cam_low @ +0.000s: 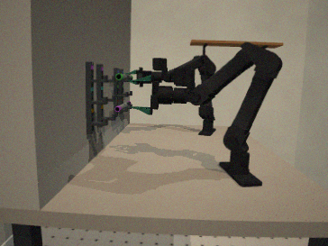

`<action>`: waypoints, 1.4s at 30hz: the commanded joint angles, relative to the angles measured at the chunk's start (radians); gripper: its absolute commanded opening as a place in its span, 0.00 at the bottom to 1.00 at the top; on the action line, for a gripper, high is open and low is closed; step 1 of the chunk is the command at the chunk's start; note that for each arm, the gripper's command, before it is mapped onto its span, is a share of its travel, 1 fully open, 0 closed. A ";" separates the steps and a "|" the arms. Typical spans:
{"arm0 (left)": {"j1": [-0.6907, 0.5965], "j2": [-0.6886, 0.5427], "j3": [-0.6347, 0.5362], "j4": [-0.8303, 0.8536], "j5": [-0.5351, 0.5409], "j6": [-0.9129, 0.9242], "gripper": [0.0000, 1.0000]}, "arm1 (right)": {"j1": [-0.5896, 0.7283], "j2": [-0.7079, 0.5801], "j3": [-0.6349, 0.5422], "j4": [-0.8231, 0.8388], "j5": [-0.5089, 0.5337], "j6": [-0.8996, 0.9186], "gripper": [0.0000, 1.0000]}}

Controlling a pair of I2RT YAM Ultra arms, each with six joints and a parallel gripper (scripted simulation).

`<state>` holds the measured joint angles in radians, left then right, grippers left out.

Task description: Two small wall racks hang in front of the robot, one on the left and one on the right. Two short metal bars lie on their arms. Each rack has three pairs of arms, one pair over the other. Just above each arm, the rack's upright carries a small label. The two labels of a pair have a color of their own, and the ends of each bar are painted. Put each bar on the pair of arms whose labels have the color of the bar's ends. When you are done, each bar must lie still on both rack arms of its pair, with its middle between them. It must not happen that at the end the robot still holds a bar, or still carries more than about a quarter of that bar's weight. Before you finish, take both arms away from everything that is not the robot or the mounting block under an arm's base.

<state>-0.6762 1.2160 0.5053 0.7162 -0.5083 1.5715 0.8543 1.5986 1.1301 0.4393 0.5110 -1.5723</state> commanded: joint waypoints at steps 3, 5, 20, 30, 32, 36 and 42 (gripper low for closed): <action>-0.009 0.006 -0.010 0.011 -0.006 -0.001 1.00 | -0.011 -0.007 -0.004 0.026 -0.007 0.002 0.00; -0.009 0.006 -0.010 0.011 -0.006 -0.001 1.00 | -0.011 -0.007 -0.004 0.026 -0.007 0.002 0.00; -0.009 0.006 -0.010 0.011 -0.006 -0.001 1.00 | -0.014 -0.001 0.002 0.026 -0.010 0.002 0.00; -0.009 0.006 -0.010 0.011 -0.006 -0.001 1.00 | -0.016 0.002 0.005 0.026 -0.012 0.002 0.00; -0.009 0.006 -0.010 0.011 -0.006 -0.001 1.00 | -0.016 0.003 0.006 0.026 -0.012 0.002 0.00; -0.009 0.006 -0.010 0.011 -0.006 -0.001 1.00 | -0.017 0.005 0.008 0.026 -0.013 0.001 0.00; -0.009 0.006 -0.010 0.011 -0.006 -0.001 1.00 | -0.017 0.004 0.014 0.020 -0.013 0.001 0.00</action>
<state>-0.6762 1.2160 0.5053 0.7162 -0.5083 1.5715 0.8501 1.6028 1.1286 0.4515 0.5026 -1.5723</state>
